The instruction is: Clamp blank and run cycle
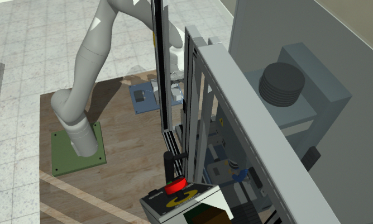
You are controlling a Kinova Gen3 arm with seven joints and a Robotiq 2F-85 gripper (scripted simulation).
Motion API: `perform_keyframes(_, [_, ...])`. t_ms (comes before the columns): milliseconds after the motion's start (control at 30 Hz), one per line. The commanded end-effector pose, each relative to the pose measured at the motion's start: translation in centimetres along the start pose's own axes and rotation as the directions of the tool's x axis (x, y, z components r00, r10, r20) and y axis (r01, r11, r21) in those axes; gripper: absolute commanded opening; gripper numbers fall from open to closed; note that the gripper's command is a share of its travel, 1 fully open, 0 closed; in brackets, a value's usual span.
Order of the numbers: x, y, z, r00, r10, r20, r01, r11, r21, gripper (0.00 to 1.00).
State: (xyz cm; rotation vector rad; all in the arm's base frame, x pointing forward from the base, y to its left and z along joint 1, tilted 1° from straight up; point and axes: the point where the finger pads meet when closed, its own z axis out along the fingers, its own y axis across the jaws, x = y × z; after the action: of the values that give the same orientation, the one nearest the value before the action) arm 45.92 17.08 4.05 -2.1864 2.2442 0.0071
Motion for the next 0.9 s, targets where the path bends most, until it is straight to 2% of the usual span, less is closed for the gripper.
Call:
perform_keyframes(0, [-0.05,0.04,0.11,1.0,-0.002,0.004,0.002,1.0,0.0,1.0])
perform_keyframes(867, [-0.1,0.12,0.59,1.0,-0.002,0.004,0.002,1.0,0.0,1.0])
